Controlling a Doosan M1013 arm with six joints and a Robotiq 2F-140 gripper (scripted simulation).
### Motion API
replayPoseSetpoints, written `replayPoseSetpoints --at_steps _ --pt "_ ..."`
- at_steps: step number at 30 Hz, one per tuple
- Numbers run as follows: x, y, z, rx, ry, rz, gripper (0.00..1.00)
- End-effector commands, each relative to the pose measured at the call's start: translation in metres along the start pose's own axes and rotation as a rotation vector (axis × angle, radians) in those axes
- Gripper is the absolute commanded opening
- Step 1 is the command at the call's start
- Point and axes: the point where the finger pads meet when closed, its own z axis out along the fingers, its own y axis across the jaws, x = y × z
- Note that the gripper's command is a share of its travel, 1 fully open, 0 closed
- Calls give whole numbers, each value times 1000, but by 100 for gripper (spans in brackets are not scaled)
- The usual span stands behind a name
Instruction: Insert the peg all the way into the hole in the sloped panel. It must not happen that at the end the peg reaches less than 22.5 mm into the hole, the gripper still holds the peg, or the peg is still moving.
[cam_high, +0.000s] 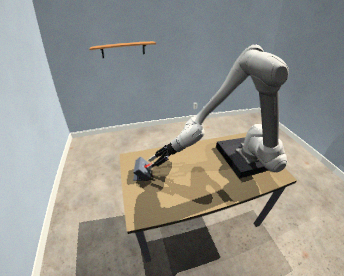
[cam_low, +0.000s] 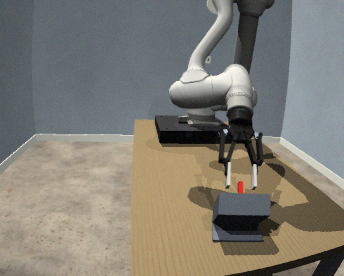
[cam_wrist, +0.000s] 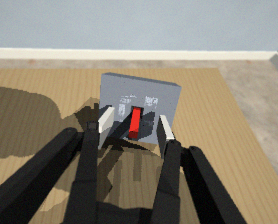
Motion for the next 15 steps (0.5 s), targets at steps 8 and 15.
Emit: replayPoseSetpoints --at_steps 8,15 --pt "1 0 -31 -1 0 0 61" --pt "1 0 -47 -1 0 0 70"
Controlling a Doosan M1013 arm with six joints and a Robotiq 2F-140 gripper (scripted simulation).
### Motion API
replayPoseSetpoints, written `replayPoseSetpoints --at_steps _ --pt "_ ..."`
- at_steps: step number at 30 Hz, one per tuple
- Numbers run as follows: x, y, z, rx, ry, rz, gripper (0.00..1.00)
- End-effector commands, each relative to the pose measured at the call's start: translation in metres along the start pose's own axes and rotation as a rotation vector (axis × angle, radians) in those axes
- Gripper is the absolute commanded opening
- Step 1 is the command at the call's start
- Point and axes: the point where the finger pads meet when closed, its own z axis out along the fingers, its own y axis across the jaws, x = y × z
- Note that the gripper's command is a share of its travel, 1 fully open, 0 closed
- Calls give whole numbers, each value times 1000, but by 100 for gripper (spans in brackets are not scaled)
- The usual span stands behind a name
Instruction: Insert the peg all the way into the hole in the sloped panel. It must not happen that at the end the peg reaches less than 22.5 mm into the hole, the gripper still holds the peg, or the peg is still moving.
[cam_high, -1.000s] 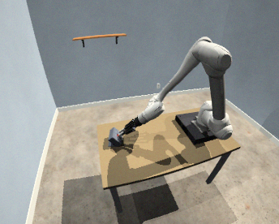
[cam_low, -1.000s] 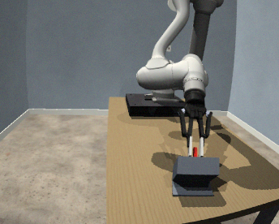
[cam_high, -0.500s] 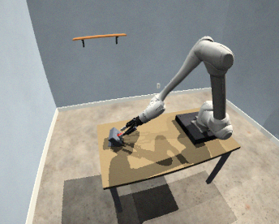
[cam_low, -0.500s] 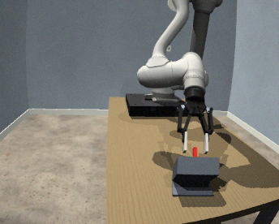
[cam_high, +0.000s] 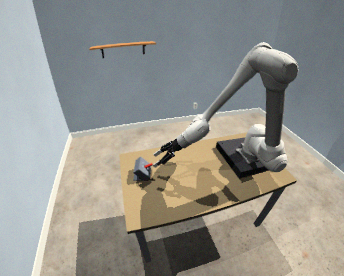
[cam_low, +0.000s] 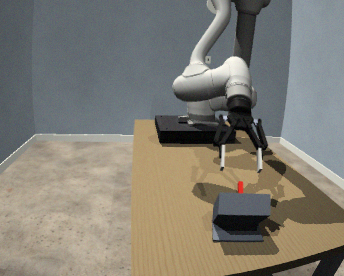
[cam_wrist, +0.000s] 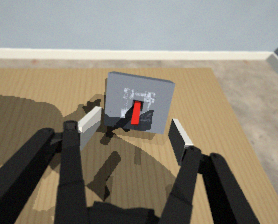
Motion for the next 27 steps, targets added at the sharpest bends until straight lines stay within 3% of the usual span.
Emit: replayPoseSetpoints --at_steps 1,15,27 --pt "0 0 -6 0 1 0 71" --pt "0 0 -38 3 1 0 96" --pt "0 0 -38 3 1 0 100"
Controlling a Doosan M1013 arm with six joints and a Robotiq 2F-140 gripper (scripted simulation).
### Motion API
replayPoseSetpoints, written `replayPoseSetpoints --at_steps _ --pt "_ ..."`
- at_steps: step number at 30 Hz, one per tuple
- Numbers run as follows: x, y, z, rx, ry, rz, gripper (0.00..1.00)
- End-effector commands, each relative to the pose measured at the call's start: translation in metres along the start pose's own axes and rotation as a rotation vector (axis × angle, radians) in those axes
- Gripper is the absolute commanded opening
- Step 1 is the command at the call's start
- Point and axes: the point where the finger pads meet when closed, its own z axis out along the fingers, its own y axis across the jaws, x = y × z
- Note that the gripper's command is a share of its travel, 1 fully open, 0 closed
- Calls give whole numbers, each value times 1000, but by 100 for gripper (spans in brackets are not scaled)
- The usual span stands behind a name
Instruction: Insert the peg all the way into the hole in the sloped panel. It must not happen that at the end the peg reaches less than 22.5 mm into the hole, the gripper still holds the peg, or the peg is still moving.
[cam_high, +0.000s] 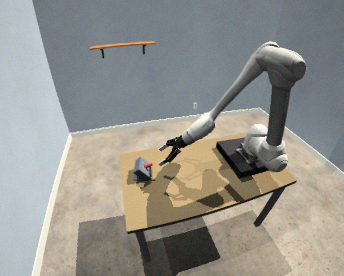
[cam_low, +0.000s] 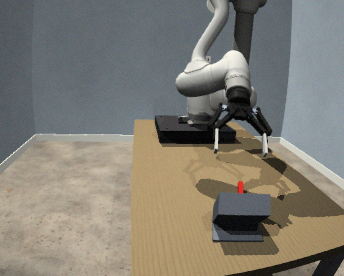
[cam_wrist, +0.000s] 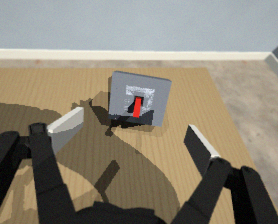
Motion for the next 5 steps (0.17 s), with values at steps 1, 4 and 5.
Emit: replayPoseSetpoints --at_steps 1,4,5 --pt "0 0 0 0 0 0 100" --pt "0 0 0 0 0 0 100" --pt "0 0 0 0 0 0 100"
